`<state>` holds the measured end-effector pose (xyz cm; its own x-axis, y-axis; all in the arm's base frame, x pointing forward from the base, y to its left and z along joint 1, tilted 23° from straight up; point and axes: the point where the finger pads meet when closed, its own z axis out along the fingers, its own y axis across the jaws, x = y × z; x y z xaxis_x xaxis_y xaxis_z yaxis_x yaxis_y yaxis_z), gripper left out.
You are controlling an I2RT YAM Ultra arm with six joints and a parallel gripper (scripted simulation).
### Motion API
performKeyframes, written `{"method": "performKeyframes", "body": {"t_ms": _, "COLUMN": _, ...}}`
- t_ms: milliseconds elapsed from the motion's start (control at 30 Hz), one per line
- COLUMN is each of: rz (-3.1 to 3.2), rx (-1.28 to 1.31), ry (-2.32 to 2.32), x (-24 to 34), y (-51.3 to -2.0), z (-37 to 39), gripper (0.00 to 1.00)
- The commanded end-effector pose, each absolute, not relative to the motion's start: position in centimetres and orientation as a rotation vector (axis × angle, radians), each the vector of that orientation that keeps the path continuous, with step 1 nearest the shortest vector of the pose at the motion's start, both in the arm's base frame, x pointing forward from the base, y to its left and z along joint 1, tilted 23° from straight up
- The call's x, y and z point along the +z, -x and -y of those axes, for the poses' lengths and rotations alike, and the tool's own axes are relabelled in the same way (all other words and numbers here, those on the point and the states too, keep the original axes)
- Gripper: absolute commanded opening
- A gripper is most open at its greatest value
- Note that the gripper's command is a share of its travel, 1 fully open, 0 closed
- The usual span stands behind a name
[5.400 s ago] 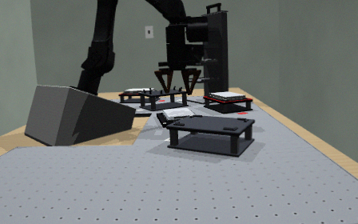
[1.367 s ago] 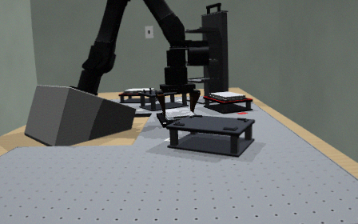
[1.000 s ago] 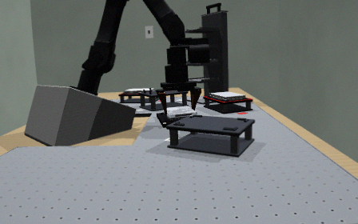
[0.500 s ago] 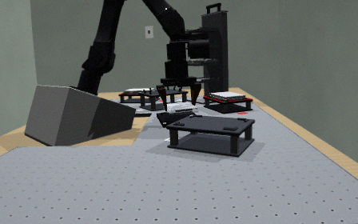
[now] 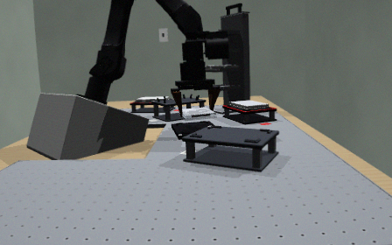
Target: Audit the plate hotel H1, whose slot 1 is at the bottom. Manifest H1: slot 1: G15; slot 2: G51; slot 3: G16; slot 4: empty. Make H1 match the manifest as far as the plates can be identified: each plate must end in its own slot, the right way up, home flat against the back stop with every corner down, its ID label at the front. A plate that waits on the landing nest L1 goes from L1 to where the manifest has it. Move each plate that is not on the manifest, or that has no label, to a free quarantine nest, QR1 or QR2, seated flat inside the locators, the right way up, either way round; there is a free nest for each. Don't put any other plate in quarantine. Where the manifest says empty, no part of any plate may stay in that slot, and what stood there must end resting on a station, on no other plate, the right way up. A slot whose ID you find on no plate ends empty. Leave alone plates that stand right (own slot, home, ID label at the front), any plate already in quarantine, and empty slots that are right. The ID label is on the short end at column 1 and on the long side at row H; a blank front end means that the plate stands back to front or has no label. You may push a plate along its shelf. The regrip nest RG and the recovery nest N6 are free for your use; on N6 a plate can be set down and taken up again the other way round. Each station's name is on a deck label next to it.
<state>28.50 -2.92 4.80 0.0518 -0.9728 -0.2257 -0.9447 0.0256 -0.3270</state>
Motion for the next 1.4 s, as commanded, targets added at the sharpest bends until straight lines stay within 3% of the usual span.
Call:
{"method": "performKeyframes", "body": {"t_ms": 0, "rz": -1.926, "rx": -0.082, "ry": 1.948, "x": 5.1, "y": -28.2, "z": 2.9, "gripper": 0.86}}
{"method": "performKeyframes", "body": {"t_ms": 1367, "rz": -1.926, "rx": -0.082, "ry": 1.948, "x": 9.1, "y": -26.8, "z": 3.9, "gripper": 0.86}}
